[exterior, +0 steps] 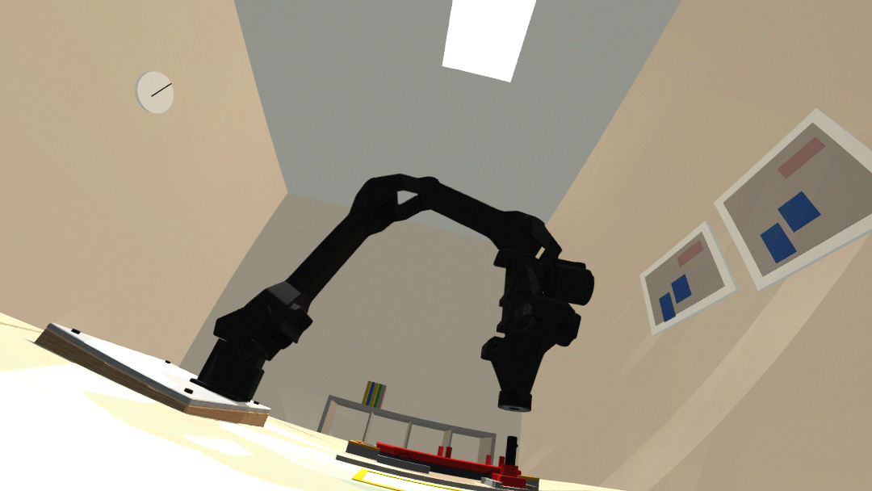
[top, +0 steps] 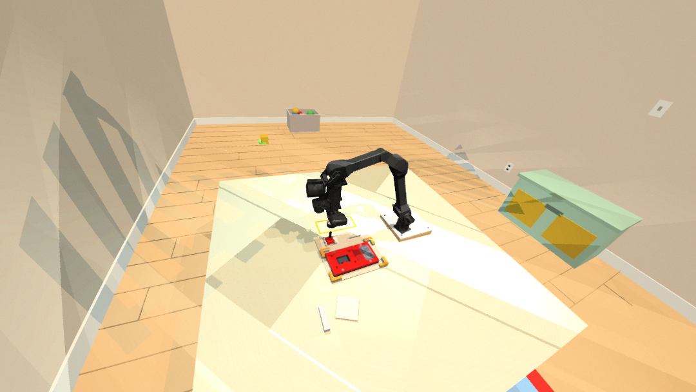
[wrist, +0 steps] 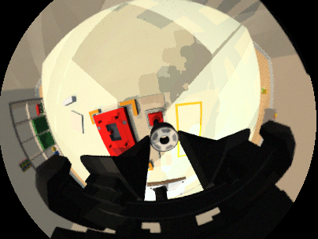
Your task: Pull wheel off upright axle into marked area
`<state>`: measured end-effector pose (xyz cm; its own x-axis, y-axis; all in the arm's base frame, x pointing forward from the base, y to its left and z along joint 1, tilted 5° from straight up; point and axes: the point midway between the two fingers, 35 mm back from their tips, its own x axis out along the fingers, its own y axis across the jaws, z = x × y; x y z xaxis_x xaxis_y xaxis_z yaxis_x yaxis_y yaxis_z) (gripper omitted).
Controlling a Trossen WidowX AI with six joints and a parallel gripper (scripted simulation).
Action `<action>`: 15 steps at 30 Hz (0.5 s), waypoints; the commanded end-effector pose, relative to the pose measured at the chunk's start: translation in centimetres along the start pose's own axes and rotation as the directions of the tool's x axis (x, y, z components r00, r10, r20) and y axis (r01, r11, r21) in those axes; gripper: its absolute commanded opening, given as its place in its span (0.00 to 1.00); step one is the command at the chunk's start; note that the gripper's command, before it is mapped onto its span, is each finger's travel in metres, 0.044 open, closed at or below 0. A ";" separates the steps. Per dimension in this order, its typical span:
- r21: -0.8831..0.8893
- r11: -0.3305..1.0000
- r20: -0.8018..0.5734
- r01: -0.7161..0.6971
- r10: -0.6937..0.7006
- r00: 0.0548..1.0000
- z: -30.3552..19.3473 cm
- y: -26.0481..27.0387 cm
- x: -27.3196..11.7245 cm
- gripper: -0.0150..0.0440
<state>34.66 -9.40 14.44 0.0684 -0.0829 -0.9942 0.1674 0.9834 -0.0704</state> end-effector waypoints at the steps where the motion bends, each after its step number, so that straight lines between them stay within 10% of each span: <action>1: 0.002 1.000 -0.001 0.000 0.000 1.000 -1.0 -1.8 -0.1 0.25; 15: 0.007 1.000 -0.003 0.005 -0.005 1.000 -4.7 -7.2 -0.5 0.25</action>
<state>30.21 -14.66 15.05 0.0652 -0.0888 -0.9939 0.1785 0.9810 -0.0759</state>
